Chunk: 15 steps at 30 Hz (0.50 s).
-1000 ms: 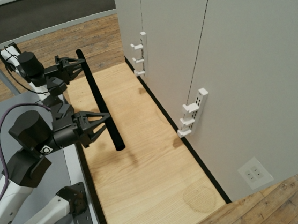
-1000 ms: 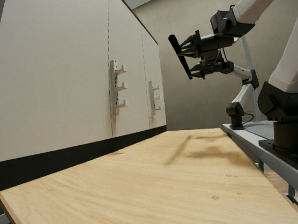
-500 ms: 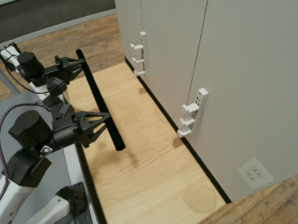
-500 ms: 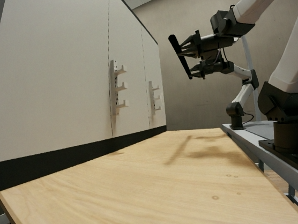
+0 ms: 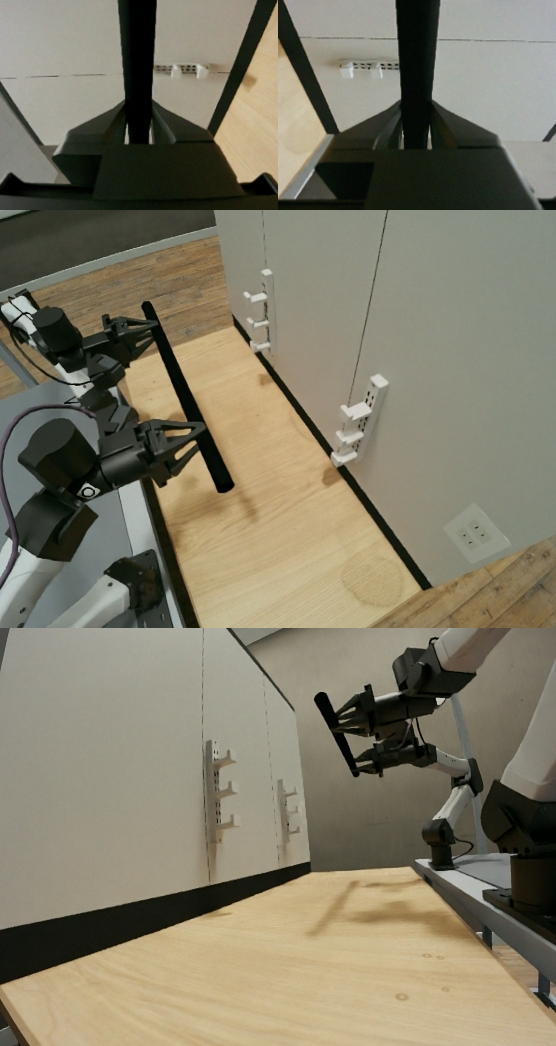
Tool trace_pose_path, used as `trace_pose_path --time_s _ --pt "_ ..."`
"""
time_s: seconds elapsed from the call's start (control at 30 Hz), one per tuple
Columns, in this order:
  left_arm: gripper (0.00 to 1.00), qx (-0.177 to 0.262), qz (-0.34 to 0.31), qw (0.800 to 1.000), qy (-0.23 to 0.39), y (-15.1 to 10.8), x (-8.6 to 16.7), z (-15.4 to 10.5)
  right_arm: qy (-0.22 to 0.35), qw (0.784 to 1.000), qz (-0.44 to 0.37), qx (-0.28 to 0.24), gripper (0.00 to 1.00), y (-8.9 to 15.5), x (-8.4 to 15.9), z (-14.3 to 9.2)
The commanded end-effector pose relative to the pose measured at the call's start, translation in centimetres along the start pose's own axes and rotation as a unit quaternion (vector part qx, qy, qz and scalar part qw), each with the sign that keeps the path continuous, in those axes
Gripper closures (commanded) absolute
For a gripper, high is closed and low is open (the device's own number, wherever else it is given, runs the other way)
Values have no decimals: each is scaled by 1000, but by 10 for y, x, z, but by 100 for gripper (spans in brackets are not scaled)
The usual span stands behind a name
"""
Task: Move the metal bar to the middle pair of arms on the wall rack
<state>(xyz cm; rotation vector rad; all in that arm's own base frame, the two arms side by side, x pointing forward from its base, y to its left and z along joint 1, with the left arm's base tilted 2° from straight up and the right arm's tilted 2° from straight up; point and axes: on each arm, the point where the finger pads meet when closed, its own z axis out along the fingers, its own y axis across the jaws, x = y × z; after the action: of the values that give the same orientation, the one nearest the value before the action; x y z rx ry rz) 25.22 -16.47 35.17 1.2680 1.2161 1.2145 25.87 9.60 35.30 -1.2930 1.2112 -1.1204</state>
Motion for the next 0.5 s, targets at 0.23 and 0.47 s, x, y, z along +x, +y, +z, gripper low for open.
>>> trace_pose_path --time_s 0.23,0.47 --pt "100 -13 -4 1000 8 4 5 -3 9 1000 1 16 100 5 6 -4" --pt "100 -13 -4 1000 8 -6 5 -3 9 1000 1 16 100 13 6 -3"
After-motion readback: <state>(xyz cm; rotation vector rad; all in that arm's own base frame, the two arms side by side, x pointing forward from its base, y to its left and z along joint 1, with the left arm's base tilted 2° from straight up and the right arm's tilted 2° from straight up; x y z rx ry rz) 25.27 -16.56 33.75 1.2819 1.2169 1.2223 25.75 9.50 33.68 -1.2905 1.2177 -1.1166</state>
